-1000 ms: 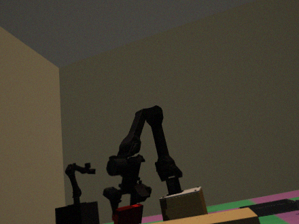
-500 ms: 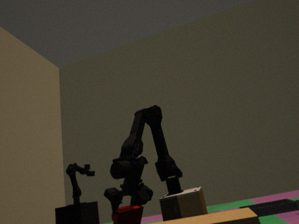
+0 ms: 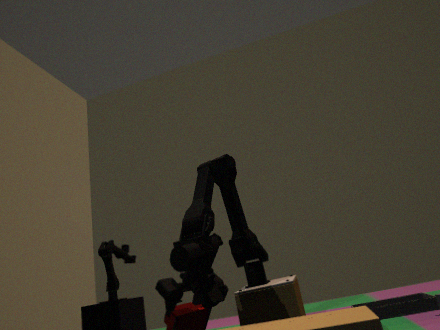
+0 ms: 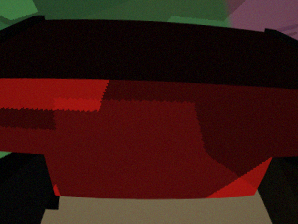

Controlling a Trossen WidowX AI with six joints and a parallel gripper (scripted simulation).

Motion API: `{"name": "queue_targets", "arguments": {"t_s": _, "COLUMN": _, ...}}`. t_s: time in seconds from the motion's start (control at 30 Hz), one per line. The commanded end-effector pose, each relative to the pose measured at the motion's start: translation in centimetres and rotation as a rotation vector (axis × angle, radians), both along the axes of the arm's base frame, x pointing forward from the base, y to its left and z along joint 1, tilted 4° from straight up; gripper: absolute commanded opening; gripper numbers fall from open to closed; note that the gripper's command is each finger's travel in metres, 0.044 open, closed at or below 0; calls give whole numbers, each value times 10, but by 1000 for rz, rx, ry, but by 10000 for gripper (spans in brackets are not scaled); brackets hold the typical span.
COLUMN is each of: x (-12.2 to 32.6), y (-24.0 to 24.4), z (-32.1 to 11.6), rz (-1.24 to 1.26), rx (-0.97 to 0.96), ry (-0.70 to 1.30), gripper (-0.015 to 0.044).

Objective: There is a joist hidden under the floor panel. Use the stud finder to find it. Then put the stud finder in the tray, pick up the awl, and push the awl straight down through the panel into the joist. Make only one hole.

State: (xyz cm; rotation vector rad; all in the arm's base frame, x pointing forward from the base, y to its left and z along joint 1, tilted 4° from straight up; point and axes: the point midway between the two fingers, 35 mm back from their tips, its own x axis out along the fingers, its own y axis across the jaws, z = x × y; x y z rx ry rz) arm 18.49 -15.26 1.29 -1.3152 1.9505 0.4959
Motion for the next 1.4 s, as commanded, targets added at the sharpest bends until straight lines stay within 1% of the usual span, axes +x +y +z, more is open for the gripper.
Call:
{"name": "queue_targets", "arguments": {"t_s": 0.0, "x": 1, "y": -1, "z": 1, "rz": -2, "rx": -29, "ry": 7, "gripper": 0}}
{"name": "queue_targets", "arguments": {"t_s": 0.93, "x": 2, "y": 2, "z": -2, "rz": -18, "rx": -177, "ry": 71, "gripper": 0}}
{"name": "queue_targets", "arguments": {"t_s": 1.07, "x": 0, "y": 2, "z": -3, "rz": -18, "rx": -162, "ry": 72, "gripper": 0}}
{"name": "queue_targets", "arguments": {"t_s": 1.2, "x": 0, "y": -6, "z": 13, "rz": -1, "rx": -218, "ry": 77, "gripper": 0}}
{"name": "queue_targets", "arguments": {"t_s": 1.37, "x": 0, "y": -6, "z": 15, "rz": 0, "rx": -221, "ry": 77, "gripper": 0}}
